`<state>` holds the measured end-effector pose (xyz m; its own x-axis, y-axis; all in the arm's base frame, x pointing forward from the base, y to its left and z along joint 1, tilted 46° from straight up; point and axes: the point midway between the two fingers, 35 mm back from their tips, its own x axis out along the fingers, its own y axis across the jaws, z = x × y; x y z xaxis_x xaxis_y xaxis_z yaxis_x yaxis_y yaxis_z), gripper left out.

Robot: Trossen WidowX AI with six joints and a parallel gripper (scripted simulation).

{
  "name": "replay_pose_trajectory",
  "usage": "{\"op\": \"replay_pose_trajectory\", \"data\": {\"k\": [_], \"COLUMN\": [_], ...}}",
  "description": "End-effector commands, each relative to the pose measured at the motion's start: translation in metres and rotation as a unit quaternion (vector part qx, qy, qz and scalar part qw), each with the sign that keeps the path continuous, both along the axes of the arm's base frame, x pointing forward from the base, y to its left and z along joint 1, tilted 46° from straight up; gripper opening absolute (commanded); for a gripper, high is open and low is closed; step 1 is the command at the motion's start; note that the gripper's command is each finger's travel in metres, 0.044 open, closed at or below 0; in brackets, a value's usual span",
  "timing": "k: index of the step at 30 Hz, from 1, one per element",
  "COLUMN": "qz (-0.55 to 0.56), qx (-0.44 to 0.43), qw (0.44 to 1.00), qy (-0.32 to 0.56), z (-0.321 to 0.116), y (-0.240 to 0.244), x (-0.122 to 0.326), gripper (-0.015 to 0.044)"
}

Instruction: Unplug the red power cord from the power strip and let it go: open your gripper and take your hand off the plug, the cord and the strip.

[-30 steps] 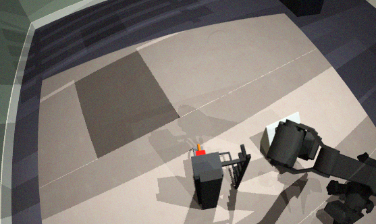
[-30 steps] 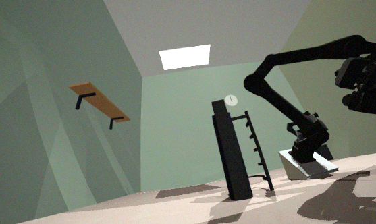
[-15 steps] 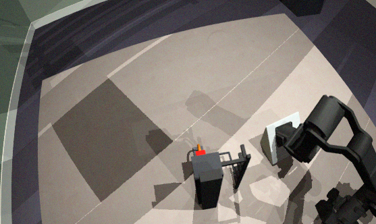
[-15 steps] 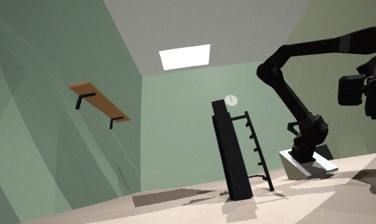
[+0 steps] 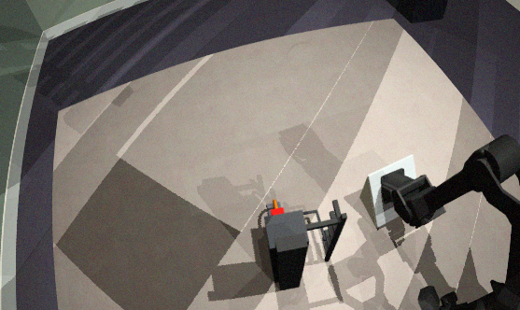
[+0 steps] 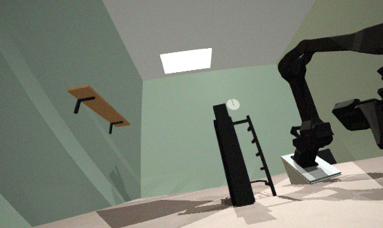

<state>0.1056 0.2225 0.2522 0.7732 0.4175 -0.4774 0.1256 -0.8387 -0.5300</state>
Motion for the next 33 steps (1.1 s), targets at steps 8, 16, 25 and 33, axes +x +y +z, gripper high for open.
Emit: {"op": "replay_pose_trajectory", "data": {"k": [8,16,25,33], "qz": [-0.208,-0.348,-0.484,-0.571], "qx": [0.128,0.231,0.350,0.452], "qw": [0.962,0.889,0.768,0.642], "qy": [0.126,0.188,0.230,0.238], "z": [-0.016,-0.029,-0.044,-0.052], "y": [0.000,-0.019,-0.061,-0.114], "x": [0.075,0.134,0.201,0.250], "gripper": [0.0160,0.0160,0.0160,0.0160]}}
